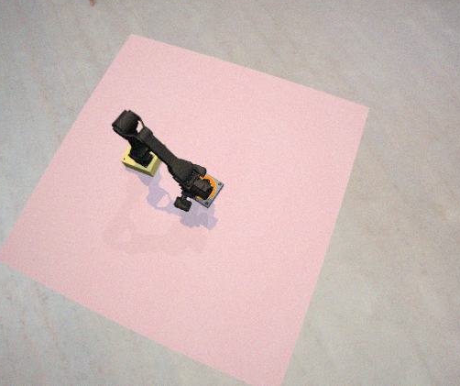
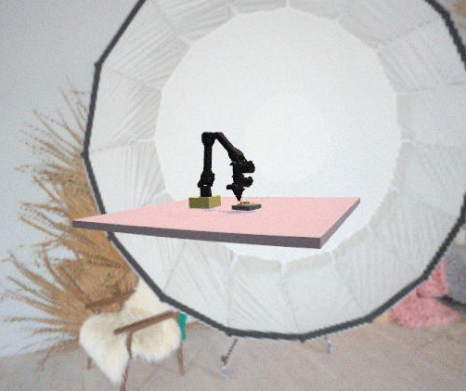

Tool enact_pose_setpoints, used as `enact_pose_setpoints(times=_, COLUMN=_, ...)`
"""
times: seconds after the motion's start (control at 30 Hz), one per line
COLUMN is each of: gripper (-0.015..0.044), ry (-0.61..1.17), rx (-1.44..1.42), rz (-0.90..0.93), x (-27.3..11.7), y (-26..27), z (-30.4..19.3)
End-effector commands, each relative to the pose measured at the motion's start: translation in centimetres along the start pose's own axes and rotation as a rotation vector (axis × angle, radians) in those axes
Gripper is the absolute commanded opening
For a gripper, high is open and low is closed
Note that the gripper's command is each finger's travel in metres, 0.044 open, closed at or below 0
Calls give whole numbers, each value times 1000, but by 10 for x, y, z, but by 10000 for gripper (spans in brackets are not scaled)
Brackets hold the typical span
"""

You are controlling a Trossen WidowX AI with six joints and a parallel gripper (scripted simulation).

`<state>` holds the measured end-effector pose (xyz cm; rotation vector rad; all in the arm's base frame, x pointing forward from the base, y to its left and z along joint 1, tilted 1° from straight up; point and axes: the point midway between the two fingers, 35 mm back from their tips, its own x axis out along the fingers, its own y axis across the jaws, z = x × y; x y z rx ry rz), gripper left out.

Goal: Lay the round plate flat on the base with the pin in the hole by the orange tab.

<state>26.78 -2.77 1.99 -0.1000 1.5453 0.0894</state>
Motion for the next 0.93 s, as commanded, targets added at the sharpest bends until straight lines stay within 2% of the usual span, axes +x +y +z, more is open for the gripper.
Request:
enact_pose_setpoints(times=0.0, gripper=0, ry=11, rx=-4, rz=0, x=4, y=-1, z=2)
enact_pose_setpoints(times=0.33, gripper=0, ry=11, rx=-4, rz=0, x=-40, y=0, z=-1)
enact_pose_setpoints(times=0.9, gripper=0, ry=14, rx=-3, rz=3, x=-32, y=0, z=0)
